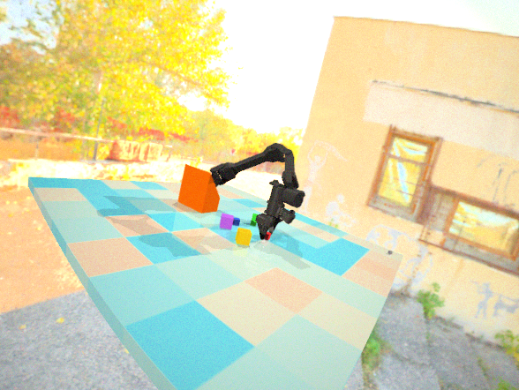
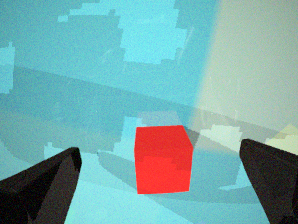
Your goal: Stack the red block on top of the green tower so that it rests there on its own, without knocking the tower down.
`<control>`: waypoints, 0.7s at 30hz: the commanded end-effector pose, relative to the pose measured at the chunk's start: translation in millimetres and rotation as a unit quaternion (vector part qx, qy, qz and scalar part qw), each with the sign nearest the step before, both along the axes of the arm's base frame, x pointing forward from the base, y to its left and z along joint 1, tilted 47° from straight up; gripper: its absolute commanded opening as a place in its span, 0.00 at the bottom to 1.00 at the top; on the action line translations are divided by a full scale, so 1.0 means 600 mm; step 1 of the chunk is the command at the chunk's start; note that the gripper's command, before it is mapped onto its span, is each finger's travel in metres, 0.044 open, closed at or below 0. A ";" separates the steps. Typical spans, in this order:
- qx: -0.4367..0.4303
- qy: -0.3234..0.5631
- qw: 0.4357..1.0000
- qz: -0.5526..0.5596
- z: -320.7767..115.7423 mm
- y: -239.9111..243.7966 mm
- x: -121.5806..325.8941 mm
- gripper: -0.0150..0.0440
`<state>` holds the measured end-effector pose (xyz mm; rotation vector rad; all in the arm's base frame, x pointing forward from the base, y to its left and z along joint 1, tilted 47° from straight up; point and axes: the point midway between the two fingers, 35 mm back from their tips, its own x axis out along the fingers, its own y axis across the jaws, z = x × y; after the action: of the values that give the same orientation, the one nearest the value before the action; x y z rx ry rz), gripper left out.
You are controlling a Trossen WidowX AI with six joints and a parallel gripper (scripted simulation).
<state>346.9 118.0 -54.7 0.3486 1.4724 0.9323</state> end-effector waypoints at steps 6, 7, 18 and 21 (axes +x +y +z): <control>0.002 0.002 1.000 -0.002 0.001 0.001 0.000 0.73; 0.002 0.002 1.000 -0.002 0.001 0.001 0.000 0.69; 0.002 0.002 1.000 -0.002 0.001 0.001 0.000 0.40; 0.002 0.002 1.000 -0.002 0.001 0.001 0.000 0.36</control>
<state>346.9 117.7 -54.6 0.3502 1.4726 0.9318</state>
